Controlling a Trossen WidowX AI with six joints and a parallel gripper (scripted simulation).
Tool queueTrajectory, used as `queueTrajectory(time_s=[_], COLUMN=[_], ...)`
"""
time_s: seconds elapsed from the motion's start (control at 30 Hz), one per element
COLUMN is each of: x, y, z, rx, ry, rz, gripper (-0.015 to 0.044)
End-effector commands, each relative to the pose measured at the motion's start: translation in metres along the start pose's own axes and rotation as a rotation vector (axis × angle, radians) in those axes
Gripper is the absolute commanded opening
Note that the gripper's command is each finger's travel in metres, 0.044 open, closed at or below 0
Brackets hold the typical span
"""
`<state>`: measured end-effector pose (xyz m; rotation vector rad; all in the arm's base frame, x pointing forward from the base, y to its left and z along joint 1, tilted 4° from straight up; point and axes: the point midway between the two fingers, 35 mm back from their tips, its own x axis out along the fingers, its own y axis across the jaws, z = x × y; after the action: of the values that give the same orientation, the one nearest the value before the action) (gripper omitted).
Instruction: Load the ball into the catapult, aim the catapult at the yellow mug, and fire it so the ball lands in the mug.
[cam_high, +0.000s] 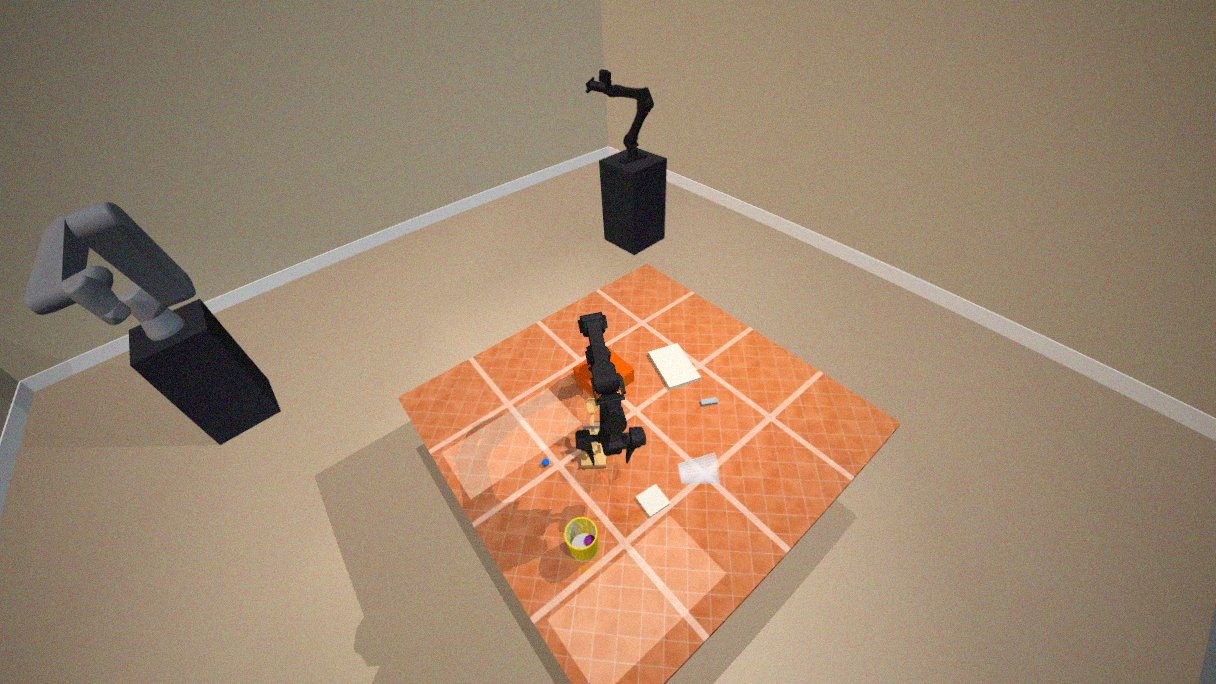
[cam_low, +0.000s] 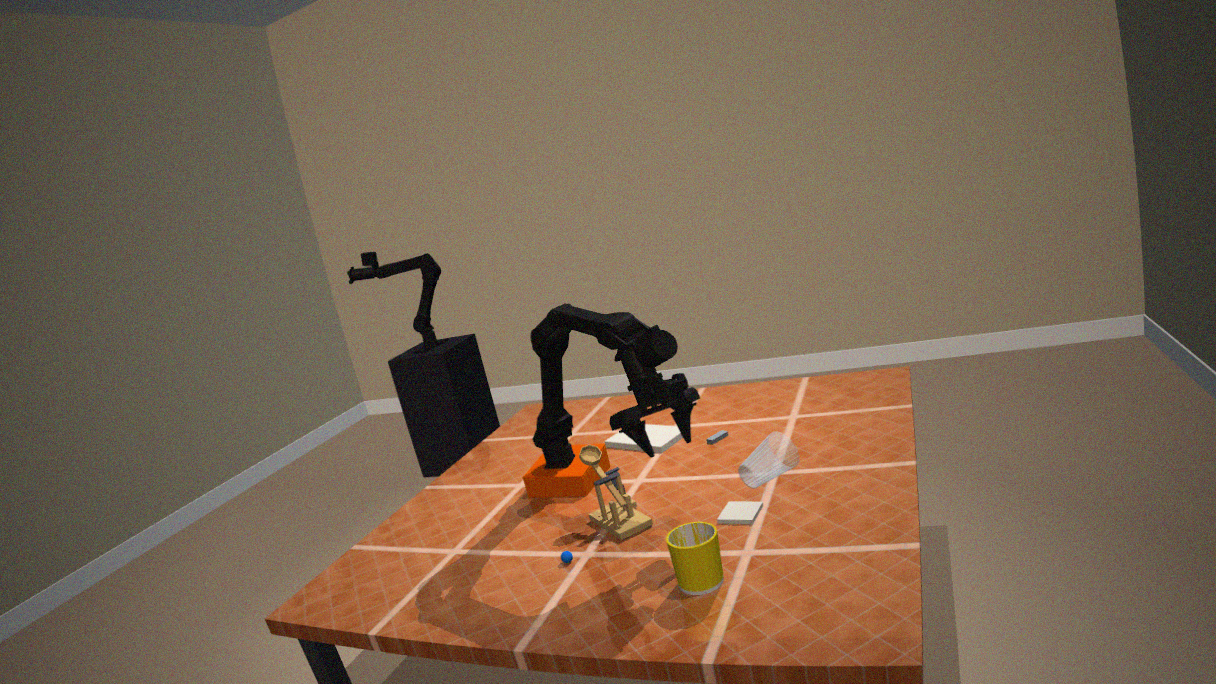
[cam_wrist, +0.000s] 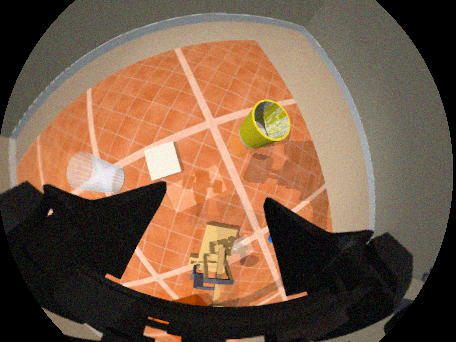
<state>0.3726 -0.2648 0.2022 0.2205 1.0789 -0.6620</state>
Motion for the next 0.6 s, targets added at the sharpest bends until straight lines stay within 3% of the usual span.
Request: queueTrajectory(time_s=[0.0, 0.37, 0.57], x=[-0.006, -0.035, -0.037], y=[-0.018, -0.082, -0.086], z=[0.020, 0.075, 0.078], rx=[0.098, 0.352, 0.365], ry=[-0.071, -0.293, -0.306], rz=[0.009, 0.035, 0.037], gripper=[0.0440, 0.0440, 0.0440])
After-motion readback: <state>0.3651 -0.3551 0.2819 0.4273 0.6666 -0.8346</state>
